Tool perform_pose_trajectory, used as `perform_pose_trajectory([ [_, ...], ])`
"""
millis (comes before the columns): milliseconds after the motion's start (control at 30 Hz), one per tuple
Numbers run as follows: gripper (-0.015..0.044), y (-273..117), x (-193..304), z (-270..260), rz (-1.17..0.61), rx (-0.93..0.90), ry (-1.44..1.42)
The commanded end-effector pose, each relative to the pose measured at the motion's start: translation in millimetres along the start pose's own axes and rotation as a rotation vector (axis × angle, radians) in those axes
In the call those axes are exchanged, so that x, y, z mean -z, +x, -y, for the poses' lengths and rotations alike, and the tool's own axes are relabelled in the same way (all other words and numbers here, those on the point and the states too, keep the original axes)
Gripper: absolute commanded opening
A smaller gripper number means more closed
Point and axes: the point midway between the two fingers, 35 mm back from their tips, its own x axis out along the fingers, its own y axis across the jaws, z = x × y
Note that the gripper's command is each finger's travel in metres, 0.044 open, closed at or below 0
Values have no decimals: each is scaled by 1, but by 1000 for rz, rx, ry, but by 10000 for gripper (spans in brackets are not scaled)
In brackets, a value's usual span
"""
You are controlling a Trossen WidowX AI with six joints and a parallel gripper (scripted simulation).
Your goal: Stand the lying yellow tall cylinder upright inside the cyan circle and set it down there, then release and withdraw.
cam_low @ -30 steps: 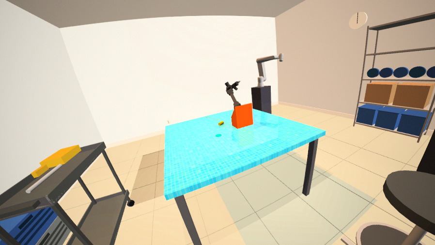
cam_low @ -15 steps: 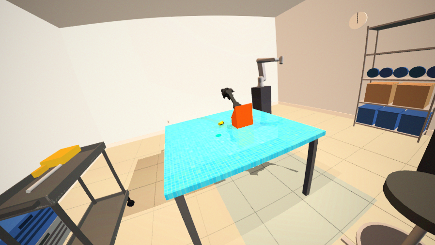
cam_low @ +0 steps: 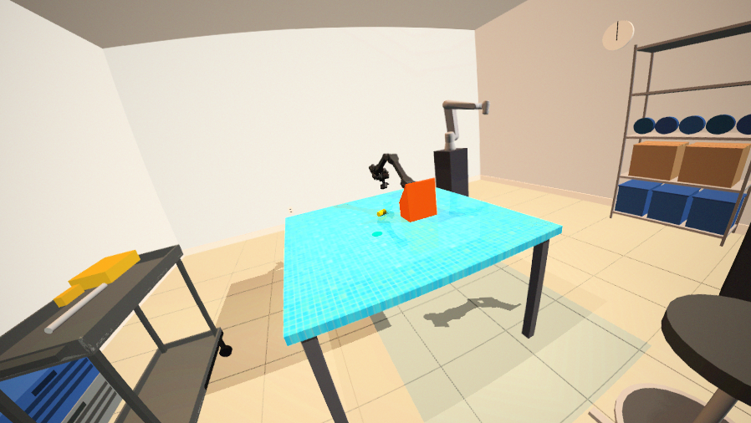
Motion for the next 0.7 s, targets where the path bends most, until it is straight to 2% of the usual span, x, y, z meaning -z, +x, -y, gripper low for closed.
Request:
perform_pose_trajectory([
  [0, 309, -29, 19, 36, -93, 86, -227],
  [333, 309, -133, 45, 133, -421, 221, -914],
  [667, 309, -247, 25, 207, -816, 163, -1603],
])
